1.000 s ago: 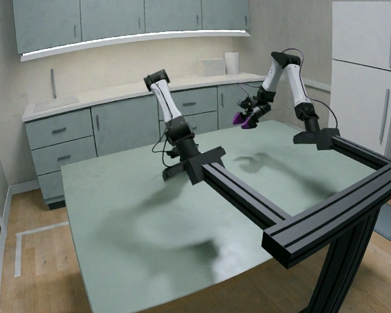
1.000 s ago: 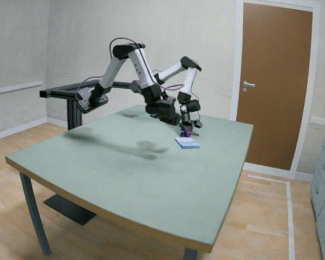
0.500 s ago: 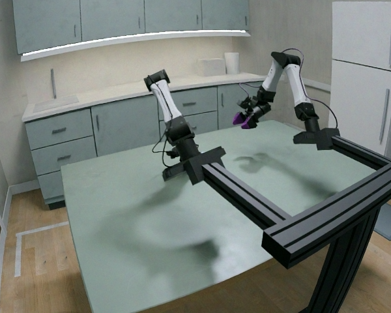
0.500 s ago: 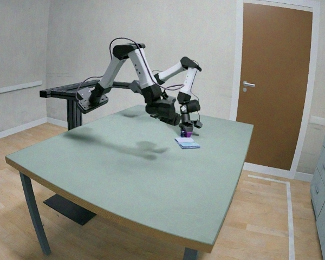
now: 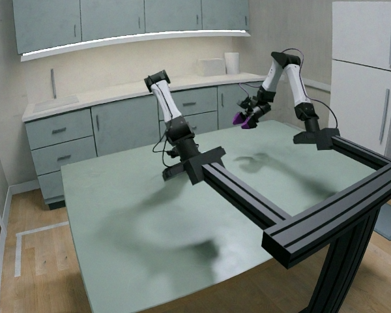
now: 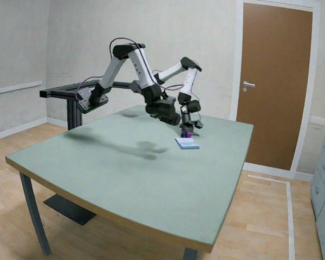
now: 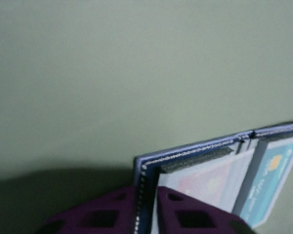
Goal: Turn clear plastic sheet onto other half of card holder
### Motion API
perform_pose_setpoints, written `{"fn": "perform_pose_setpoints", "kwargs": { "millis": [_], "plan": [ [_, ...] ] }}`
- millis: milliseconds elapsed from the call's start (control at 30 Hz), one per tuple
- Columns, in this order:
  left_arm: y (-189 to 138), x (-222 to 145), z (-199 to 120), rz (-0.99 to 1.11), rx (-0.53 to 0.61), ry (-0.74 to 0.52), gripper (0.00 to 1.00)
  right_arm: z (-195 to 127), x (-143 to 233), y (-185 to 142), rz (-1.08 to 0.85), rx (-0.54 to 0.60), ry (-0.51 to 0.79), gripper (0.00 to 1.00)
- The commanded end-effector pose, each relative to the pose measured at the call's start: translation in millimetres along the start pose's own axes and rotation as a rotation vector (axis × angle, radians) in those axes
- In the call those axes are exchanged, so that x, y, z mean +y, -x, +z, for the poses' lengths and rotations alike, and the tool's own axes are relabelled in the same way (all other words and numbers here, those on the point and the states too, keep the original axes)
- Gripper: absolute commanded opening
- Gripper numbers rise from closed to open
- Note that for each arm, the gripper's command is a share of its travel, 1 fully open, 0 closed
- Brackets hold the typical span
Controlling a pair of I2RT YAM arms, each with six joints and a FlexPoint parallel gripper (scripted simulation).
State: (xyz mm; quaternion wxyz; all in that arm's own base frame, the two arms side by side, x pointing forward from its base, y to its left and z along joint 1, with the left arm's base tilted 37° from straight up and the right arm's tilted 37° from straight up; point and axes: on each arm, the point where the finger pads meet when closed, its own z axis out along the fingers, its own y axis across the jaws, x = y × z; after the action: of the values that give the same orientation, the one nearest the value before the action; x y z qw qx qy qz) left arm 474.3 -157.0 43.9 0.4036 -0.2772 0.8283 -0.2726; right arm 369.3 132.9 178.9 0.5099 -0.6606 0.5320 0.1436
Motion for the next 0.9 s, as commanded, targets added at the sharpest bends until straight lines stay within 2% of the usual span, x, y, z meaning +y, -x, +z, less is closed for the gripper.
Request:
{"fn": "perform_pose_setpoints", "kwargs": {
  "millis": [0, 33, 133, 333, 367, 400, 533, 867],
  "plan": [
    [-3, 9, 6, -0.004, -0.002, 0.045, 0.09, -1, -1, 2, -0.004, -0.002, -0.001, 1.00],
    [-3, 9, 6, -0.004, -0.002, 0.045, 0.09, -1, -1, 2, -0.004, -0.002, -0.001, 1.00],
    [-3, 9, 6, -0.001, -0.002, 0.045, 0.01, -1, -1, 2, -0.004, -0.002, -0.001, 1.00],
    [-3, 8, 7, -0.002, -0.002, 0.045, 0.00, -1, -1, 2, -0.004, -0.002, -0.001, 1.00],
    [-3, 8, 7, 0.009, -0.001, 0.045, 0.11, -1, -1, 2, -0.004, -0.002, -0.001, 1.00],
    [3, 5, 4, 0.018, -0.012, 0.038, 0.18, -1, -1, 2, -0.004, -0.002, -0.001, 1.00],
    [28, -8, -7, 0.045, -0.055, 0.003, 0.18, -1, -1, 2, -0.004, -0.002, -0.001, 1.00],
    [23, -15, -16, 0.028, -0.053, -0.007, 0.18, -1, -1, 2, -0.004, -0.002, -0.001, 1.00]
  ]
}}
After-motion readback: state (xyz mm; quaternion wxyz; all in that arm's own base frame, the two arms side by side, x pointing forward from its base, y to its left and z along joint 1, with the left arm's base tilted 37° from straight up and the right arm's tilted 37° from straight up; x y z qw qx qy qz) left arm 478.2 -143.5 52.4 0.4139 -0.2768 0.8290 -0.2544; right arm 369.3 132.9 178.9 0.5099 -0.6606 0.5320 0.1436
